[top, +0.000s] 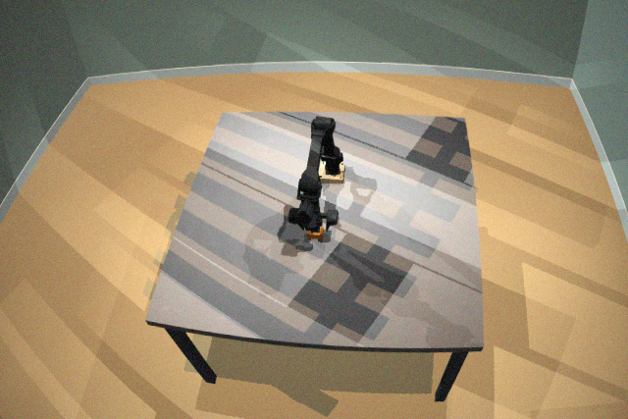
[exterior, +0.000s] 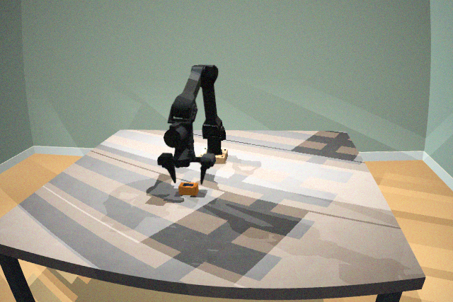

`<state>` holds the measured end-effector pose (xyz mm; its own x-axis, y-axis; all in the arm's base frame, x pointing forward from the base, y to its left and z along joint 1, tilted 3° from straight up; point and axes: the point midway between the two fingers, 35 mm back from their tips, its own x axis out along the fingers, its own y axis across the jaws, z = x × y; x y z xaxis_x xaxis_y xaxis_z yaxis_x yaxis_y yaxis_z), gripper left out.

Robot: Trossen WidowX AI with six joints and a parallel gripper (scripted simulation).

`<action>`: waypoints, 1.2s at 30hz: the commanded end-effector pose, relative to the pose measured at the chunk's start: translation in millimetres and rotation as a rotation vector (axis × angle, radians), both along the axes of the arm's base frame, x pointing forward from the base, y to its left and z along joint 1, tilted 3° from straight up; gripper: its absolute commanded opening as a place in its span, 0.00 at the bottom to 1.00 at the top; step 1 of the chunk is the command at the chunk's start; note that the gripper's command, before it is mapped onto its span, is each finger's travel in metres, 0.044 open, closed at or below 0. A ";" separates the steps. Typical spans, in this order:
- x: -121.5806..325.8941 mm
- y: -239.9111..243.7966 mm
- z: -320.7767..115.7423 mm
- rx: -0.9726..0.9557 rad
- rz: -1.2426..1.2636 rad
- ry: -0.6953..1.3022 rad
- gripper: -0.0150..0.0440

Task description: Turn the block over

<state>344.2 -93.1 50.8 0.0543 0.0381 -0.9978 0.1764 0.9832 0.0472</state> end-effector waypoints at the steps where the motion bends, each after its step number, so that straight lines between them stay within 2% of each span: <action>1: -2.7 0.3 -10.0 -0.002 0.002 0.013 1.00; 11: -2.6 1.0 -23.8 -0.002 0.002 0.013 1.00; 16: -2.6 1.0 -23.8 -0.002 0.002 0.013 0.78; 36: -2.6 1.0 -23.8 -0.002 0.002 0.013 0.55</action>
<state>342.9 -92.1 28.6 0.0452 0.0382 -0.9982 0.1743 0.9836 0.0455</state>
